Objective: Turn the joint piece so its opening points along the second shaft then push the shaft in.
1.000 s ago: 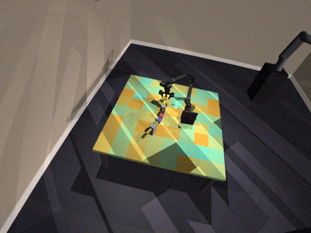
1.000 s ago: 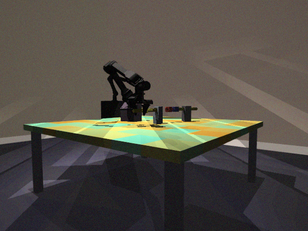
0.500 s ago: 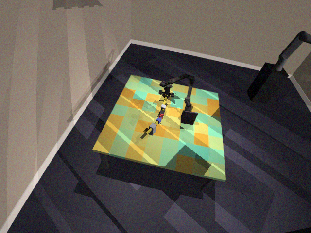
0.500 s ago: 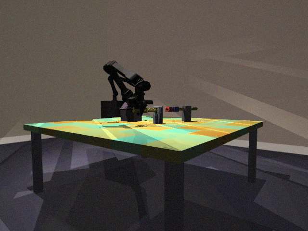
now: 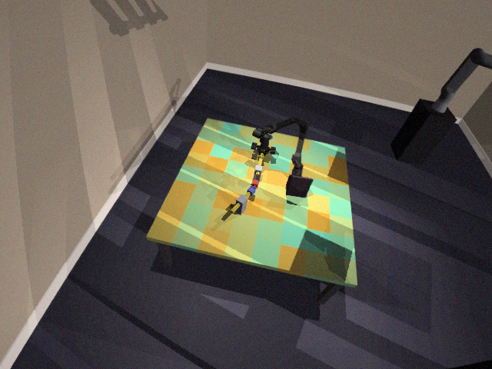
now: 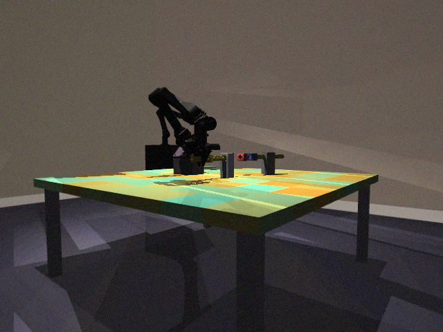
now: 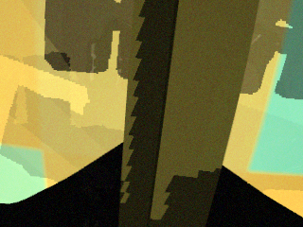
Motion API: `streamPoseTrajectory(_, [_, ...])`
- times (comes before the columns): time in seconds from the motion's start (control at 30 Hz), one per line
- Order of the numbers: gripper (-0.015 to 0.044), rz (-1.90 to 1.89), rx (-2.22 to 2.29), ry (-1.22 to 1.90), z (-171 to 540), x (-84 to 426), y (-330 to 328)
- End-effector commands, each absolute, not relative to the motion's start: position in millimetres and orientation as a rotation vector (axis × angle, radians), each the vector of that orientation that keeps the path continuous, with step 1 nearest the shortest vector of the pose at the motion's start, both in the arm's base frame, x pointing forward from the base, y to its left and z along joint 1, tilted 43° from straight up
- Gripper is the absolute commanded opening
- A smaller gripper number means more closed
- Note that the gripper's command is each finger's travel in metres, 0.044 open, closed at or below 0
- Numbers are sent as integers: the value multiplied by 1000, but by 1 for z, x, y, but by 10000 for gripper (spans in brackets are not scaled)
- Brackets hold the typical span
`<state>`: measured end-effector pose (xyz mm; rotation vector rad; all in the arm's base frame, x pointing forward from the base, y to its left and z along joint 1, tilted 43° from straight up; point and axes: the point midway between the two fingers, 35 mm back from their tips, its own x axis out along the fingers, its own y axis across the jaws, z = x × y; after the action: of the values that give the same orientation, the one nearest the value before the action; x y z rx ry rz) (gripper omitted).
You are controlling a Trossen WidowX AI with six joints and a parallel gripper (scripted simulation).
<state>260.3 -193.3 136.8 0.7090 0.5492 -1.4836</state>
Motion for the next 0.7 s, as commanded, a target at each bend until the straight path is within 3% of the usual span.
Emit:
streamPoseTrajectory(0.0, [54,-1484,709,549,137,260,-193])
streamPoseTrajectory(0.2, [0,-1484,709,549,137,260,-193])
streamPoseTrajectory(0.67, [0,-1490,707,558,126,262,-183])
